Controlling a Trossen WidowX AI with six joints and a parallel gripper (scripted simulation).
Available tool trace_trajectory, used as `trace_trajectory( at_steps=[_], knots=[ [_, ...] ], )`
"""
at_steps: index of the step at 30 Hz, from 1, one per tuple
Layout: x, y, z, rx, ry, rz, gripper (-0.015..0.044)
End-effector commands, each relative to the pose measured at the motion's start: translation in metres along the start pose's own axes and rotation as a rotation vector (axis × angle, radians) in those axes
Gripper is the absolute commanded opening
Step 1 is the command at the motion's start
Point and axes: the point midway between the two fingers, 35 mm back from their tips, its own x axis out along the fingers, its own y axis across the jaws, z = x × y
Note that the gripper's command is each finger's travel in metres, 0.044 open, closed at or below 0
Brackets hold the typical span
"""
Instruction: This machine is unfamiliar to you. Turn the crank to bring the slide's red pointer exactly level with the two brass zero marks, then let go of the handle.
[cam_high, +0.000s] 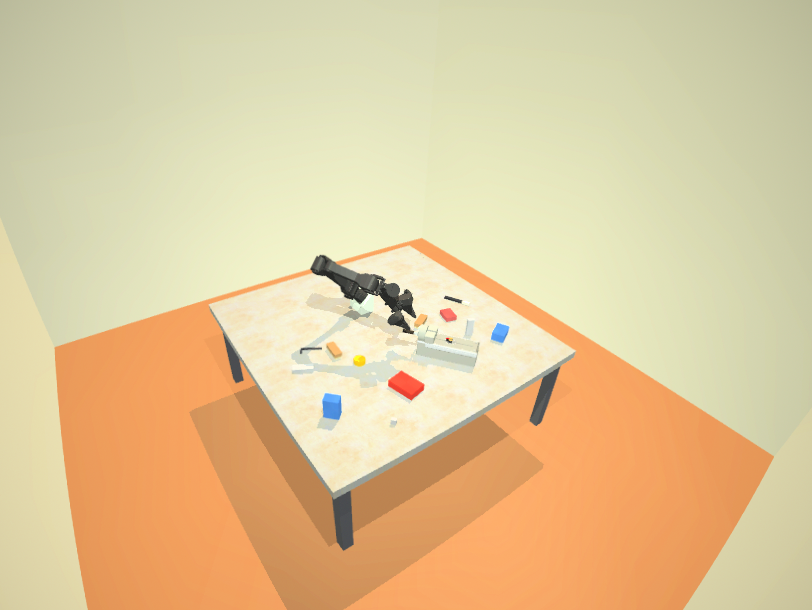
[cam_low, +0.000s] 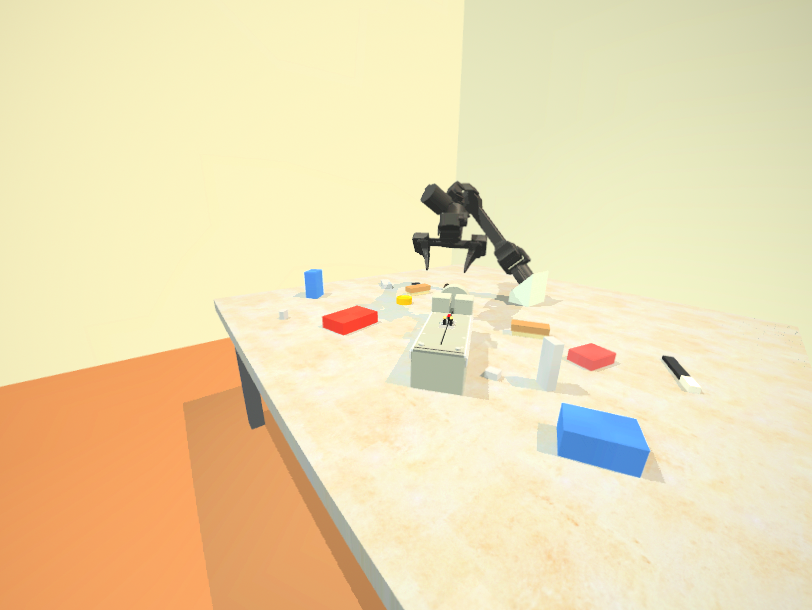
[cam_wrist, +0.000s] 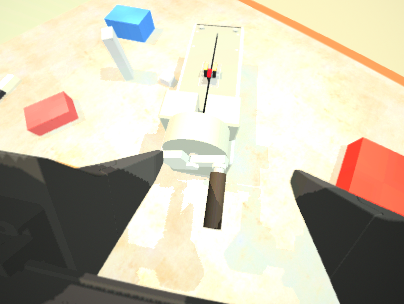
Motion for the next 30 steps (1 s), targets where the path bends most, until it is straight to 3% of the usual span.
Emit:
trace_trajectory(
  at_steps=[1, 30],
  knots=[
    [0.008, 0.002, -0.010, -0.005, -0.002, 0.005, 0.0440],
    [0.040, 0.001, -0.040, -0.005, -0.001, 0.004, 0.0440]
  ],
)
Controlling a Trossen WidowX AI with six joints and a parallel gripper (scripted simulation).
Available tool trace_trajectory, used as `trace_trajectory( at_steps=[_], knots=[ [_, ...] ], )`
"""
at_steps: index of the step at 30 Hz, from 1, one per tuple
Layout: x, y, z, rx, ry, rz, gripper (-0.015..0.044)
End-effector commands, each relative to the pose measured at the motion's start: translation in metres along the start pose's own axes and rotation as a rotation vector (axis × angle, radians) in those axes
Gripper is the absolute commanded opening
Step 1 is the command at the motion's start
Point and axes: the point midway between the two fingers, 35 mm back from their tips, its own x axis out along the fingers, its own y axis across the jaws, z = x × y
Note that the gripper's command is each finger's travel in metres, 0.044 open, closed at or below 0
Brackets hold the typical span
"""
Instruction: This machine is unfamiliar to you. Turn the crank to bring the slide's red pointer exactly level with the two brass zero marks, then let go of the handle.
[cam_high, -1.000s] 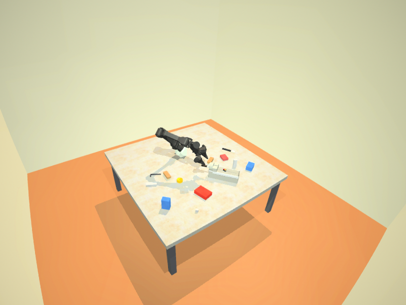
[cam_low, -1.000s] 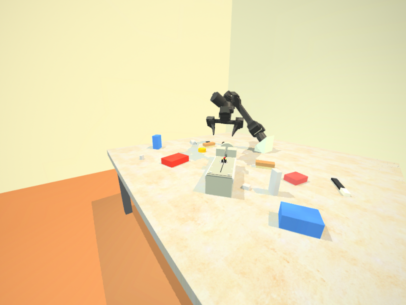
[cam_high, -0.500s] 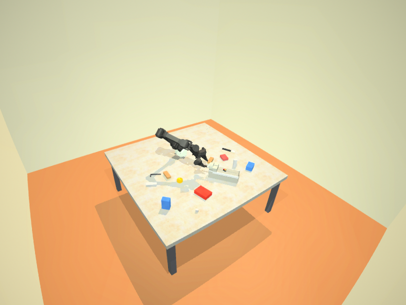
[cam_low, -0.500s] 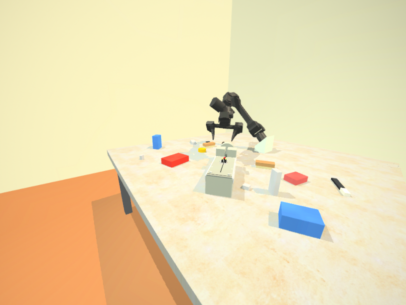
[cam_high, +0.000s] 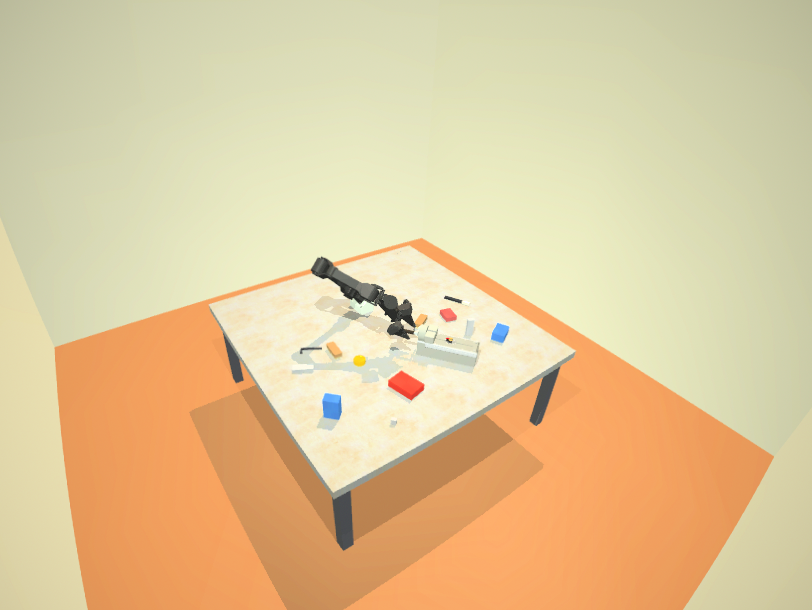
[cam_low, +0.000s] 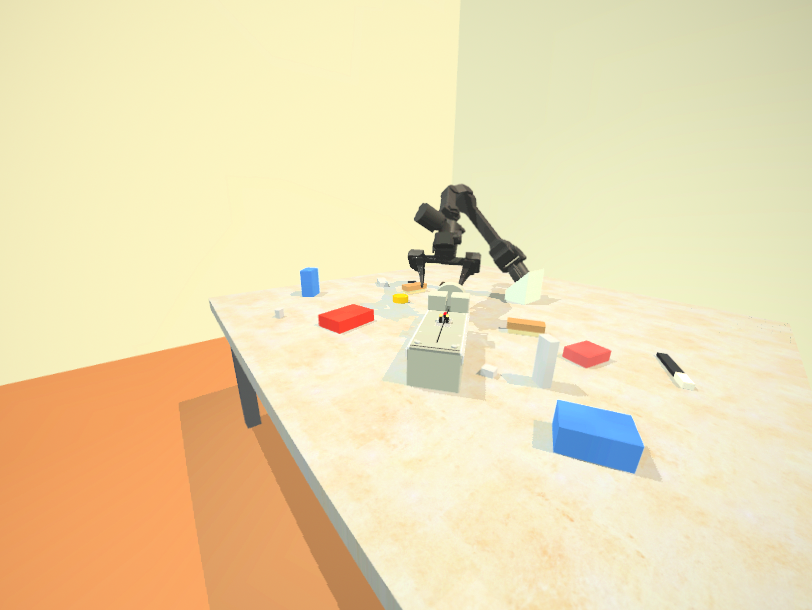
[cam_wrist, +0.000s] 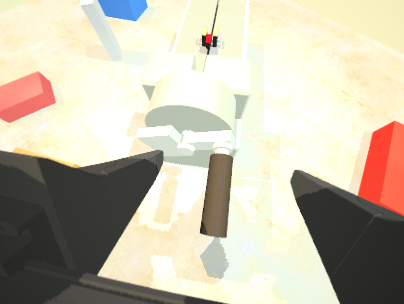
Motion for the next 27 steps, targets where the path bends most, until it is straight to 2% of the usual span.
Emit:
trace_trajectory(
  at_steps=[1, 12, 27],
  knots=[
    [0.006, 0.003, -0.007, -0.005, 0.002, 0.008, 0.0440],
    [0.016, 0.003, -0.019, -0.006, 0.002, 0.007, 0.0440],
    [0.016, 0.003, -0.019, -0.006, 0.002, 0.007, 0.0046]
  ],
)
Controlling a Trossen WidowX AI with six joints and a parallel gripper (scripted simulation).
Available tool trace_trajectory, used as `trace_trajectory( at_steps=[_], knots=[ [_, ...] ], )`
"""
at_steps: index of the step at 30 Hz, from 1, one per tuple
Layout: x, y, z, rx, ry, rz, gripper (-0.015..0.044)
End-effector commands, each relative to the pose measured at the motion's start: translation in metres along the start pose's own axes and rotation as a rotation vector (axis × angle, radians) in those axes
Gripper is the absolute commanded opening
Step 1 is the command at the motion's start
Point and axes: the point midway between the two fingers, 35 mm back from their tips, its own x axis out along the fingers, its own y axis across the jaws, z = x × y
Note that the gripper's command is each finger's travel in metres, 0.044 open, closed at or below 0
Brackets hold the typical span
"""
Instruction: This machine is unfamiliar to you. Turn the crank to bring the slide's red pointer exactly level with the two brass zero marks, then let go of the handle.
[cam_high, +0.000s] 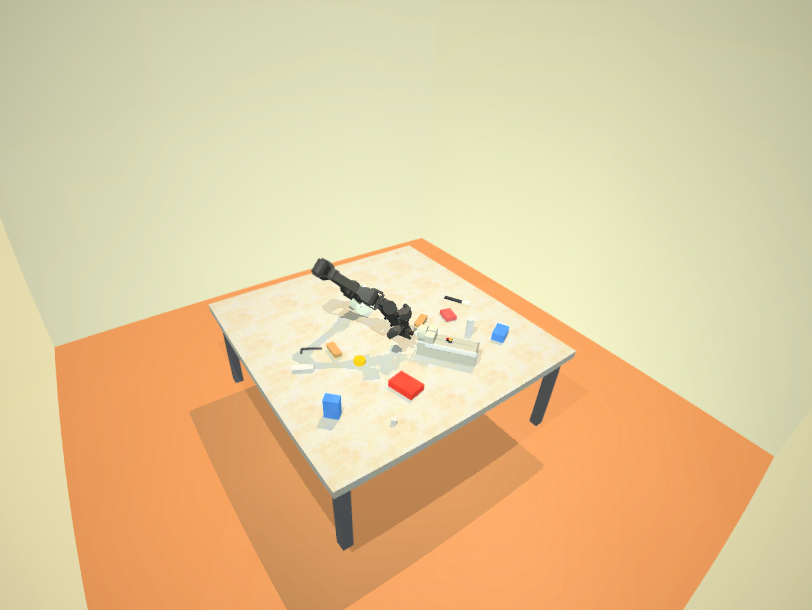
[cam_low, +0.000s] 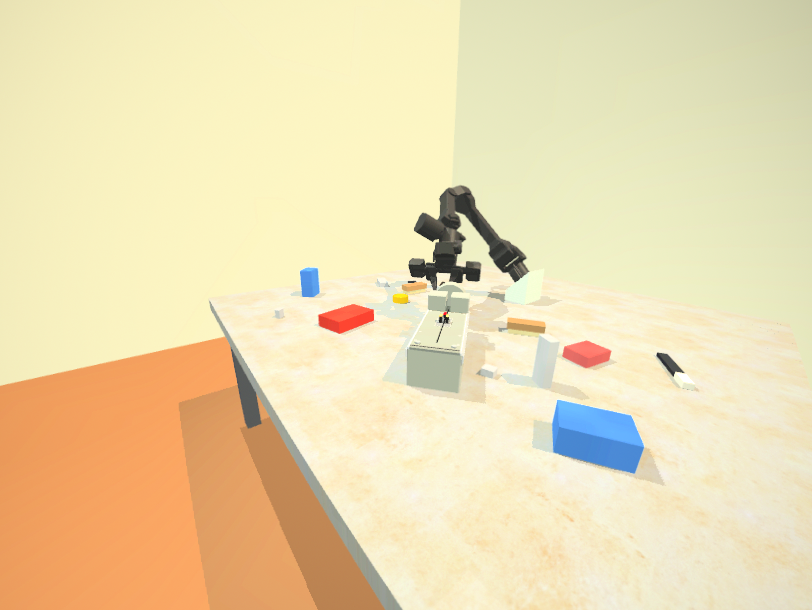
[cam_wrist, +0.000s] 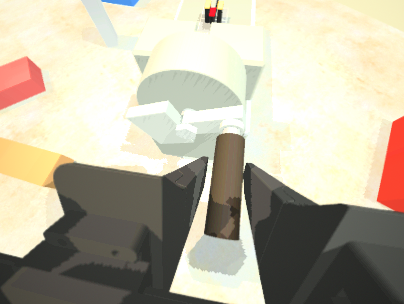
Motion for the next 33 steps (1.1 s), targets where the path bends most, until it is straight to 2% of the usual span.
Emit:
trace_trajectory(
  at_steps=[1, 2, 33],
  knots=[
    [0.000, 0.001, 0.000, -0.004, -0.004, 0.004, 0.0020],
    [0.000, 0.001, 0.000, -0.004, -0.004, 0.004, 0.0000],
    [-0.013, 0.015, 0.013, -0.003, -0.004, 0.005, 0.0000]
  ],
)
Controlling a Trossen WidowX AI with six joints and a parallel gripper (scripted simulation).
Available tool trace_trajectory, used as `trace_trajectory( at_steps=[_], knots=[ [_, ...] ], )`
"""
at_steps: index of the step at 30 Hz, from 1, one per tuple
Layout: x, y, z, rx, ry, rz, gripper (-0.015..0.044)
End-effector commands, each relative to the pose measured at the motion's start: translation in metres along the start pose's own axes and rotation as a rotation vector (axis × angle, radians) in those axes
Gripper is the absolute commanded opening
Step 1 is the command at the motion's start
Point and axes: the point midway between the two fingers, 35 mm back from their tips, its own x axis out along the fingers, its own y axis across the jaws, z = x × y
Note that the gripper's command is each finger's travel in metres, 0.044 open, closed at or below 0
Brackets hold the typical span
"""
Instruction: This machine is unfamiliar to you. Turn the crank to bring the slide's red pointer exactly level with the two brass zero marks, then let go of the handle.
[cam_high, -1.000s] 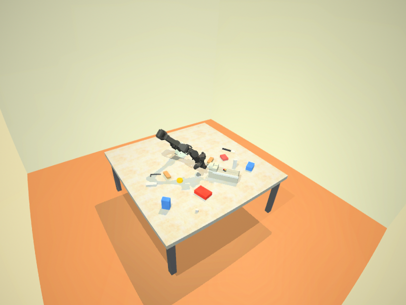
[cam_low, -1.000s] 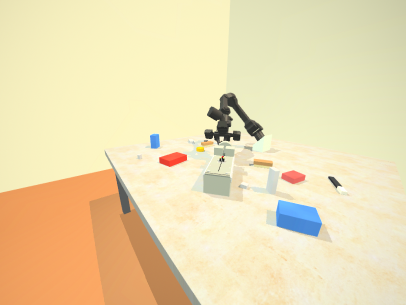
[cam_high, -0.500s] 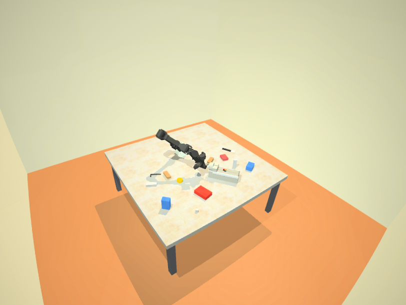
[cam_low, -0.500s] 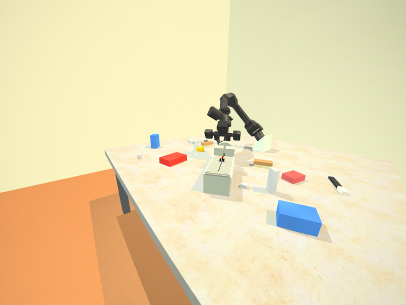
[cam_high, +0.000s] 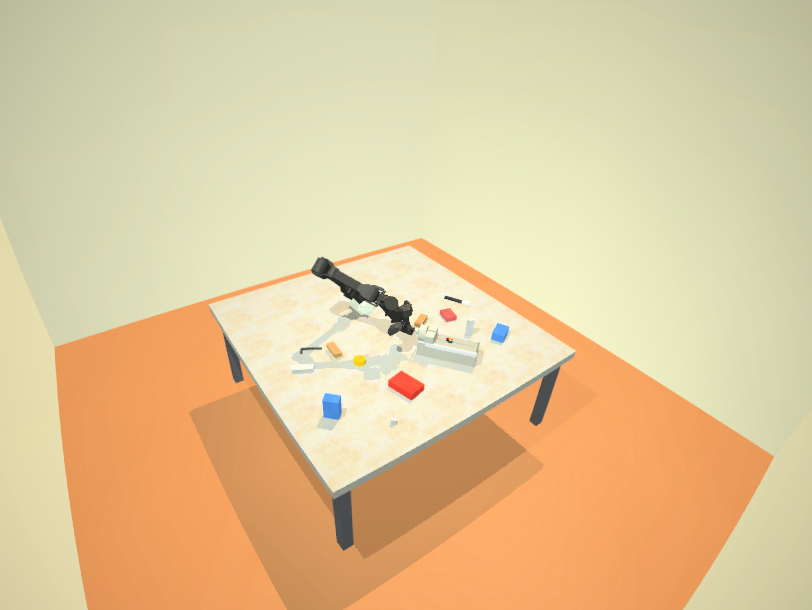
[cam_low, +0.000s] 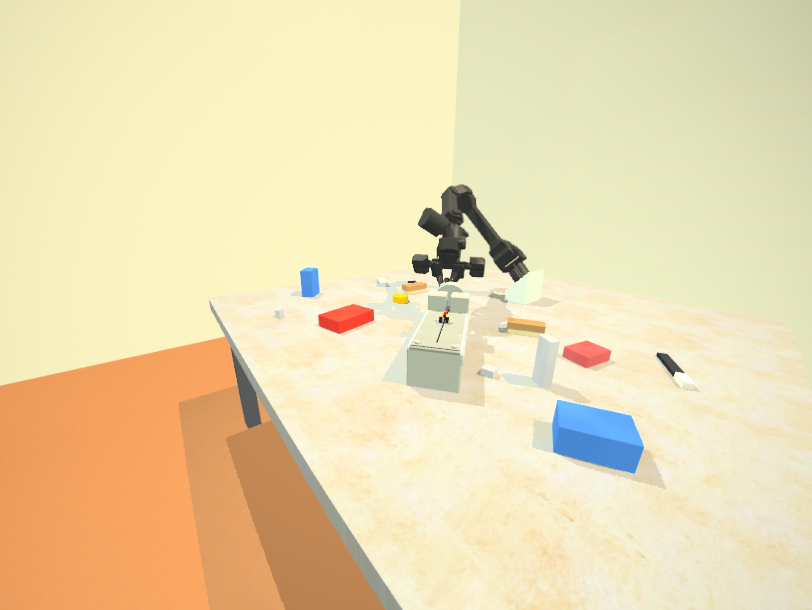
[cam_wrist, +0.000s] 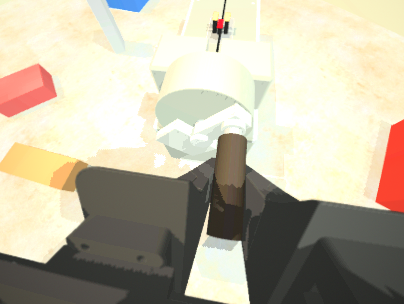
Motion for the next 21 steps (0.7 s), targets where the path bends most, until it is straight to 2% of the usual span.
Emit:
trace_trajectory(
  at_steps=[1, 21],
  knots=[
    [-0.005, 0.007, 0.004, -0.008, -0.008, 0.006, 0.0000],
    [-0.006, 0.020, 0.006, -0.008, -0.009, 0.007, 0.0000]
  ],
)
